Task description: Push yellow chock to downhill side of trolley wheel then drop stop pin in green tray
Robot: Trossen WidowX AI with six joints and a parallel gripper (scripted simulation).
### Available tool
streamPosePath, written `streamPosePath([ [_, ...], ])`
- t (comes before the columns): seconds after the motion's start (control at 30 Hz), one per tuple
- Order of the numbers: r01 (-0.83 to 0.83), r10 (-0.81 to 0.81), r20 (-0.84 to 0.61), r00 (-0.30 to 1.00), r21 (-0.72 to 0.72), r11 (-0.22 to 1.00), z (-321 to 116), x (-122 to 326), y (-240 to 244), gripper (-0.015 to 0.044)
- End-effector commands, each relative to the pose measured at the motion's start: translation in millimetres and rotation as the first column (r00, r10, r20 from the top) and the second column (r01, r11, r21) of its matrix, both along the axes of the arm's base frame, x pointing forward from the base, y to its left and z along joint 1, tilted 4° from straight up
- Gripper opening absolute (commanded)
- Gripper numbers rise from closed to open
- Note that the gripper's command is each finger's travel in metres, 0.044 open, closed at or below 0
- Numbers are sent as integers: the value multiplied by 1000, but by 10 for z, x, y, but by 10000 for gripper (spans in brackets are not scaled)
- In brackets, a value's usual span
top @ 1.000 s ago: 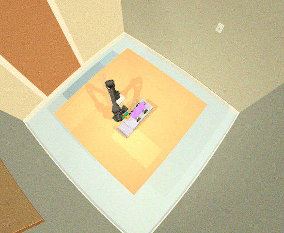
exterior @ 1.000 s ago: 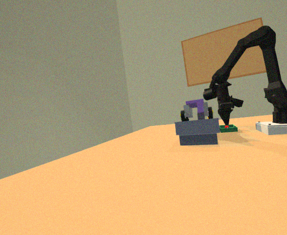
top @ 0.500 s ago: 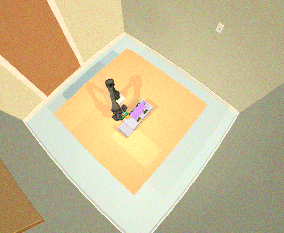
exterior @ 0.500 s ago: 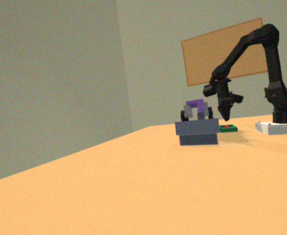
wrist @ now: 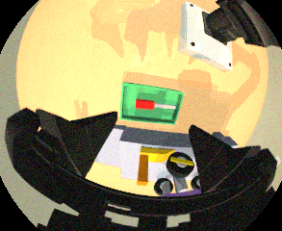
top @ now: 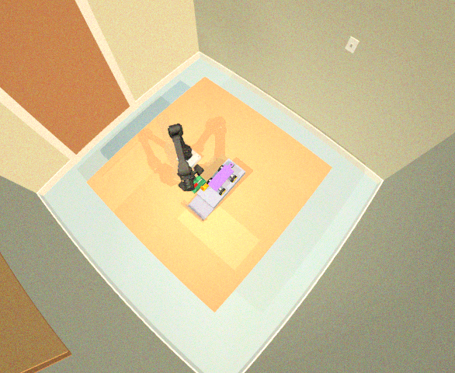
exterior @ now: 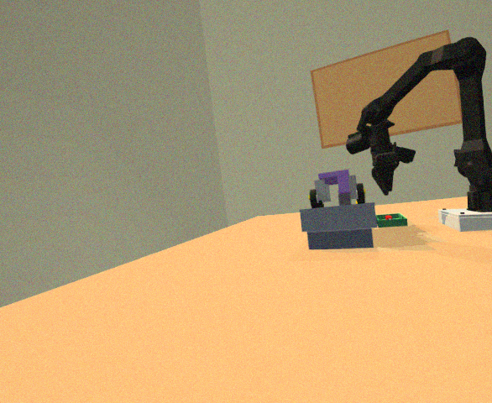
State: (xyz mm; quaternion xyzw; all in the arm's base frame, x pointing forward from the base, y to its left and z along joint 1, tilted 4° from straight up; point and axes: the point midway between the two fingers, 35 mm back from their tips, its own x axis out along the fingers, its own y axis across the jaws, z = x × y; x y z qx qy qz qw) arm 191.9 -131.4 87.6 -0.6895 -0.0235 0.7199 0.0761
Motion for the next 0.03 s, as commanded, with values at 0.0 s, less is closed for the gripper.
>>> streamPosePath([
  [0.0, 6, -6, 6, 1000, -4, 1000, 147, 21, -5, 440],
])
